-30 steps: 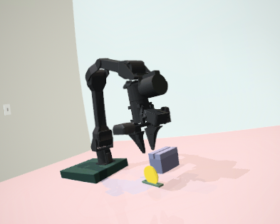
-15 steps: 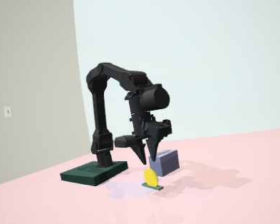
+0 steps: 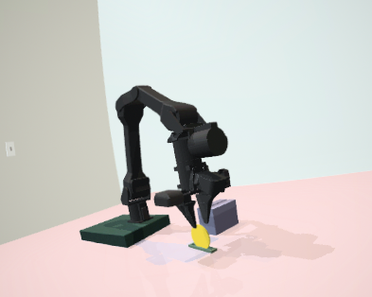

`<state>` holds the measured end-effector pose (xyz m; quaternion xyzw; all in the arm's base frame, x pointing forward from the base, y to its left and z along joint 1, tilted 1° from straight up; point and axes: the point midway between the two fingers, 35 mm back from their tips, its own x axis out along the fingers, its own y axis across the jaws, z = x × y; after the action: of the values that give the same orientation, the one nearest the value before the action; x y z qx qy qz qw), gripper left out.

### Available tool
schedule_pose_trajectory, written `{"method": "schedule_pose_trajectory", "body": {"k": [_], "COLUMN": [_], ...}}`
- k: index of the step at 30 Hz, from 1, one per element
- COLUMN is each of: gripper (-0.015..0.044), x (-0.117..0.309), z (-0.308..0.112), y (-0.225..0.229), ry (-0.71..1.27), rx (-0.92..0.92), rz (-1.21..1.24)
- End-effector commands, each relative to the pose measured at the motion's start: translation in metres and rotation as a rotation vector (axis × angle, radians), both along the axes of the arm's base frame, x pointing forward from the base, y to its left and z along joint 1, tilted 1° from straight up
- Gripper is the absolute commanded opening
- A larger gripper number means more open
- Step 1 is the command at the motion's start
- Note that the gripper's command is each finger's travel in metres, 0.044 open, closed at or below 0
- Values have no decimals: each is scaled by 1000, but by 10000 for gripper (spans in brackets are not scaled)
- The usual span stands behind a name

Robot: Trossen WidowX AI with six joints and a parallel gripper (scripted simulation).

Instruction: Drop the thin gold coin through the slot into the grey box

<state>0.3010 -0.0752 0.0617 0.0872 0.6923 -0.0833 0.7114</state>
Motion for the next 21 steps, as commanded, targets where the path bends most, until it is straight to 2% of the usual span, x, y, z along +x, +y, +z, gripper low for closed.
{"method": "schedule_pose_trajectory", "body": {"k": [1, 21], "gripper": [161, 161], "x": [-4, -6], "z": [-12, -45], "y": [0, 1], "ry": [23, 23], "rx": [2, 2], "rz": [4, 4]}}
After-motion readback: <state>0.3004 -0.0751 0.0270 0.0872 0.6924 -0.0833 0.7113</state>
